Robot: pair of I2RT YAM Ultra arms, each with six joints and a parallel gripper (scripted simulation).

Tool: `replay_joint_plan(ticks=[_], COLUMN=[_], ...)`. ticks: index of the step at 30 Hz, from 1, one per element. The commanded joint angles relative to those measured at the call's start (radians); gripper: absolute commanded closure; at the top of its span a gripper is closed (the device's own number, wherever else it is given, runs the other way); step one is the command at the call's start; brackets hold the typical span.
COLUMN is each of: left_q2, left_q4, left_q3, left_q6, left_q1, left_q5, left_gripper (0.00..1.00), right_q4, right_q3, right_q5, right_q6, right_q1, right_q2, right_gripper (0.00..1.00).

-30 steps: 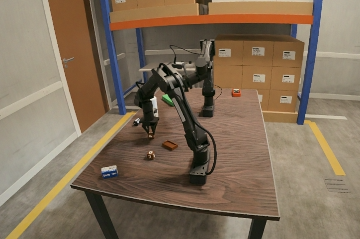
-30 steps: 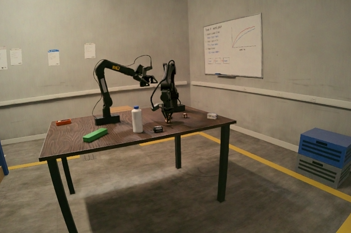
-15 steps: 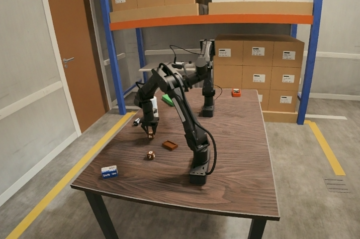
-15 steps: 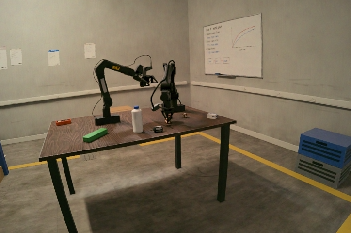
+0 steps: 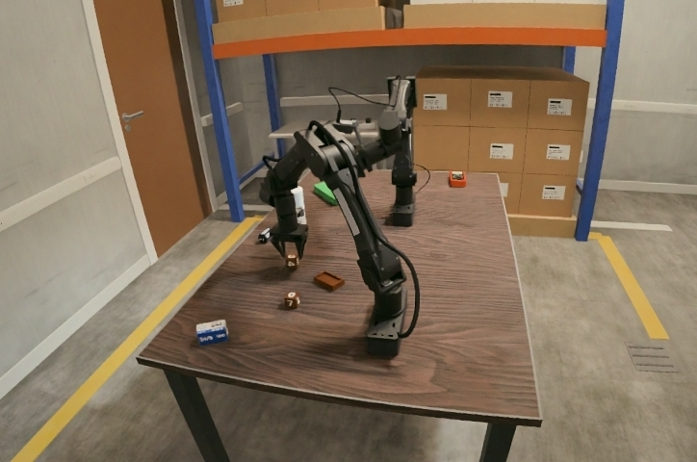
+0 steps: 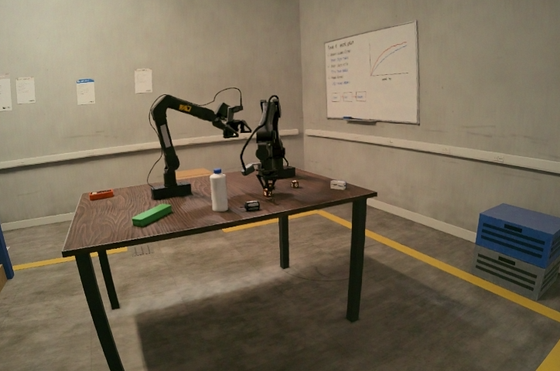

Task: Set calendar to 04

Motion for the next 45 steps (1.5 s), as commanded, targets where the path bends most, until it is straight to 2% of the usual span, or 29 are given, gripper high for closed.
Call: replay_joint_plan(ticks=[1,5,7,9,11,16,18,26,29,36,41,43,45], left_q2=[-0.061,-0.068,-0.073,-0.073,-0.084,-0.113,-0.084,-0.046,-0.047,-0.038,-0.028,-0.028,-0.024], left_q4=[-0.042,-0.066,-0.079,-0.079,-0.109,-0.206,-0.222,-0.229,-0.237,-0.282,-0.311,-0.311,-0.323], left_q3=[0.034,0.051,0.060,0.060,0.079,0.149,0.167,0.176,0.176,0.207,0.231,0.231,0.241], left_q6=[0.000,0.000,0.000,0.000,0.001,0.007,0.012,0.014,0.067,0.330,0.477,0.477,0.546], left_q1=[-0.008,-0.009,-0.014,-0.014,-0.007,-0.005,-0.003,0.002,-0.005,-0.068,-0.107,-0.107,-0.124], left_q5=[0.008,0.008,0.008,0.008,0.009,0.007,0.008,0.008,-0.034,-0.180,-0.259,-0.259,-0.295], left_gripper=[0.44,0.44,0.22,0.22,0.00,0.00,0.00,0.00,0.00,0.00,0.00,0.00,0.00], right_q4=[-0.001,-0.001,-0.001,-0.001,-0.001,-0.001,-0.001,-0.001,0.002,0.054,0.119,0.119,0.160], right_q3=[0.028,0.028,0.028,0.028,0.028,0.028,0.028,0.028,0.038,-0.065,-0.184,-0.184,-0.263], right_q5=[0.024,0.024,0.024,0.024,0.024,0.024,0.024,0.024,0.013,-0.147,-0.328,-0.328,-0.440], right_q6=[0.010,0.010,0.010,0.010,0.010,0.010,0.010,0.010,0.005,-0.106,-0.188,-0.188,-0.242], right_q1=[0.002,0.002,0.002,0.002,0.002,0.002,0.002,0.002,0.001,-0.011,-0.094,-0.094,-0.156], right_q2=[-0.003,-0.003,-0.003,-0.003,-0.003,-0.003,-0.003,-0.003,-0.007,-0.088,-0.254,-0.254,-0.369], right_gripper=[0.00,0.00,0.00,0.00,0.00,0.00,0.00,0.00,0.00,0.00,0.00,0.00,0.00])
